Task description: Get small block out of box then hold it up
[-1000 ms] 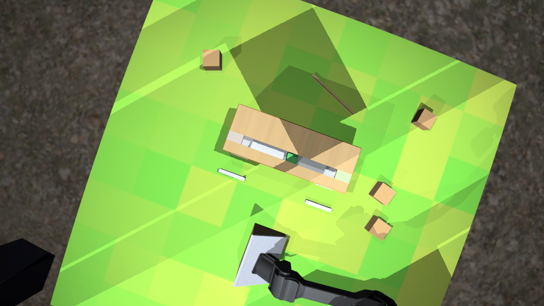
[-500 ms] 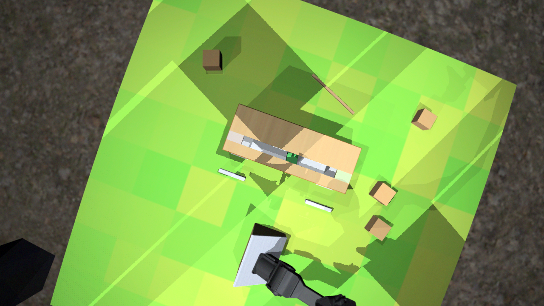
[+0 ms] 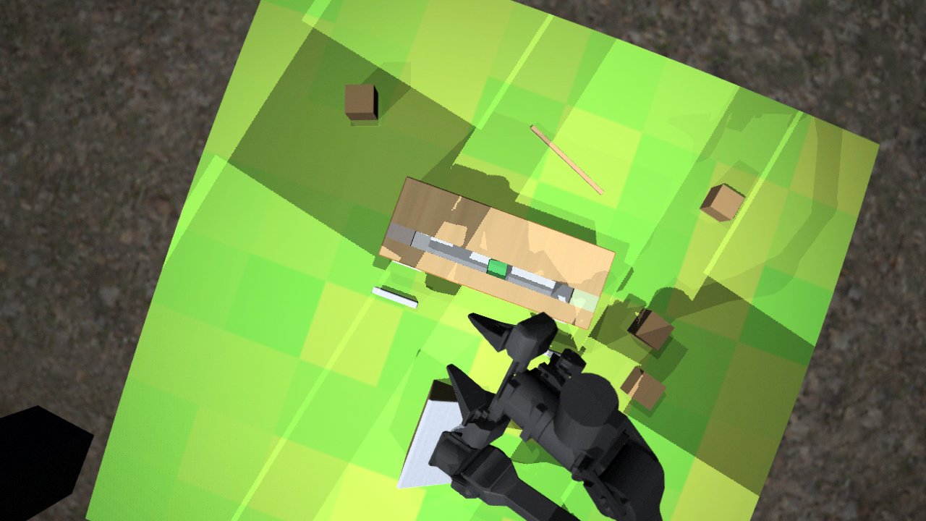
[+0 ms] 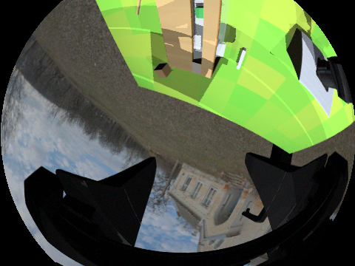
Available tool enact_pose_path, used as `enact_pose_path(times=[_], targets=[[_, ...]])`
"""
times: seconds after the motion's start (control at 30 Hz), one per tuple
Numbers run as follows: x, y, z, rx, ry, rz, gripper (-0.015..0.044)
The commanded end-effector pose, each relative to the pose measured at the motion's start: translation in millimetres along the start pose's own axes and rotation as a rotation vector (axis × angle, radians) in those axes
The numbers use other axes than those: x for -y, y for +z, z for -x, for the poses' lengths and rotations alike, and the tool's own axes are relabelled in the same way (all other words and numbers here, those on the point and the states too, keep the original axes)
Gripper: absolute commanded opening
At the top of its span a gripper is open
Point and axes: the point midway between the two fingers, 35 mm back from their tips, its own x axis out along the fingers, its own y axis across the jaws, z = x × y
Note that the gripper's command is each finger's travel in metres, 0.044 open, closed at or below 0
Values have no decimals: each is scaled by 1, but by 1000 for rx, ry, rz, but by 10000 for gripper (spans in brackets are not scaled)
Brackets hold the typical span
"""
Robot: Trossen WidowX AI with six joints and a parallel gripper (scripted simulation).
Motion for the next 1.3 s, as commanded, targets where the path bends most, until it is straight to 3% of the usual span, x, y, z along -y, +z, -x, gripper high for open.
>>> enact_pose_path(times=[0.0, 0.37, 1.27], targets=[[1, 45, -27, 155, -75, -72, 400], [40, 197, -76, 625, -379, -283, 400], [52, 227, -91, 630, -384, -285, 400]])
